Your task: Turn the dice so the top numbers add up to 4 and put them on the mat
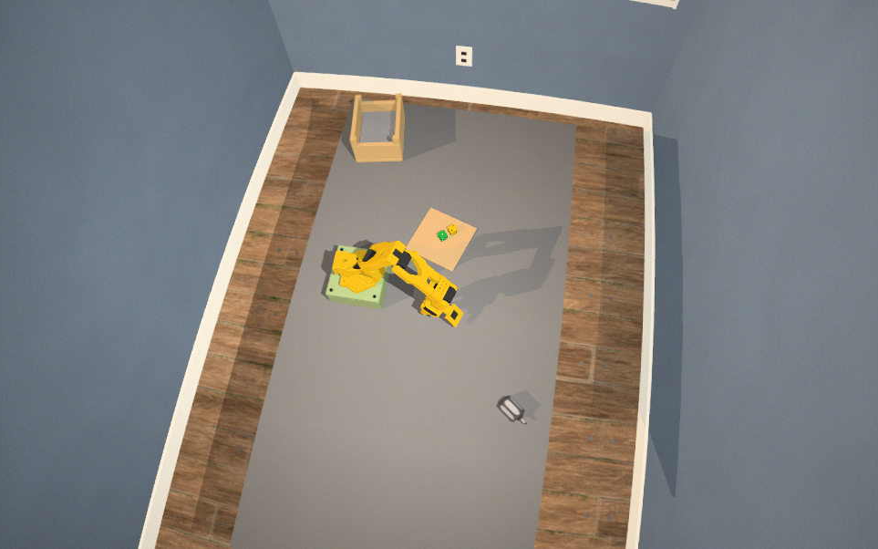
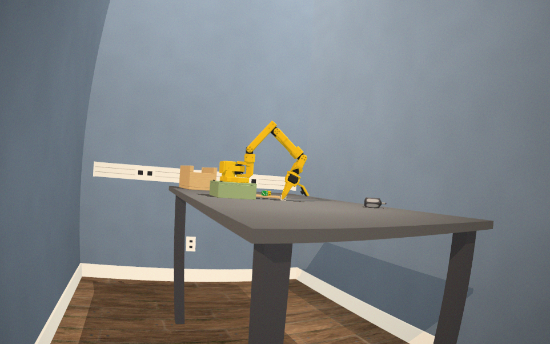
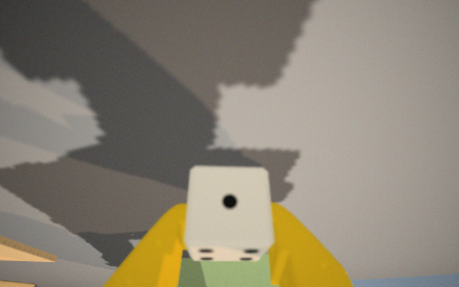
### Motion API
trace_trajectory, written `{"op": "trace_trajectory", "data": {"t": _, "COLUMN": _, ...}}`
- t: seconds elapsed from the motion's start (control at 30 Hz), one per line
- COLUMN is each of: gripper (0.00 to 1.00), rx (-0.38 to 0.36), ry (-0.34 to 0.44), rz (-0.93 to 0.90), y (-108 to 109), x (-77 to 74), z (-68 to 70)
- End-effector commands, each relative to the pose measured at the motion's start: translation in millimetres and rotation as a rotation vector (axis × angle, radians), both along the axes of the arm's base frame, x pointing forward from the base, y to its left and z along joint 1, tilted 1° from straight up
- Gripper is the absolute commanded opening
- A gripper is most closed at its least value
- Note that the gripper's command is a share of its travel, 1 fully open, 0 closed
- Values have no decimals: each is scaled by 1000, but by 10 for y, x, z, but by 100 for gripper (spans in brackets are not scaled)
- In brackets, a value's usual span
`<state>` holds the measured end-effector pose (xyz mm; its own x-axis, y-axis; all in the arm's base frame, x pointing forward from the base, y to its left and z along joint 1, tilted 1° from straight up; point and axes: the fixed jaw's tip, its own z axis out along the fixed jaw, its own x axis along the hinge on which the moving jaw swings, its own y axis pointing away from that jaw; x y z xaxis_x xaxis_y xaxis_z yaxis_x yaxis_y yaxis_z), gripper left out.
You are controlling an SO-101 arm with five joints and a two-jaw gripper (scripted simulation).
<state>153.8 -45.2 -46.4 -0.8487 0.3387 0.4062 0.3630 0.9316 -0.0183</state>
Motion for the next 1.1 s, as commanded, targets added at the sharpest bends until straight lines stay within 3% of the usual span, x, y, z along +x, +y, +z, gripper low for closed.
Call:
{"op": "trace_trajectory", "data": {"t": 0.0, "gripper": 0, "rx": 0, "ry": -17, "rz": 1, "y": -18, "x": 13, "z": -9}}
{"op": "trace_trajectory", "data": {"t": 0.67, "gripper": 0, "rx": -114, "ry": -334, "rz": 2, "y": 1, "x": 47, "z": 446}}
{"op": "trace_trajectory", "data": {"t": 1.07, "gripper": 0, "rx": -125, "ry": -365, "rz": 2, "y": 7, "x": 39, "z": 478}}
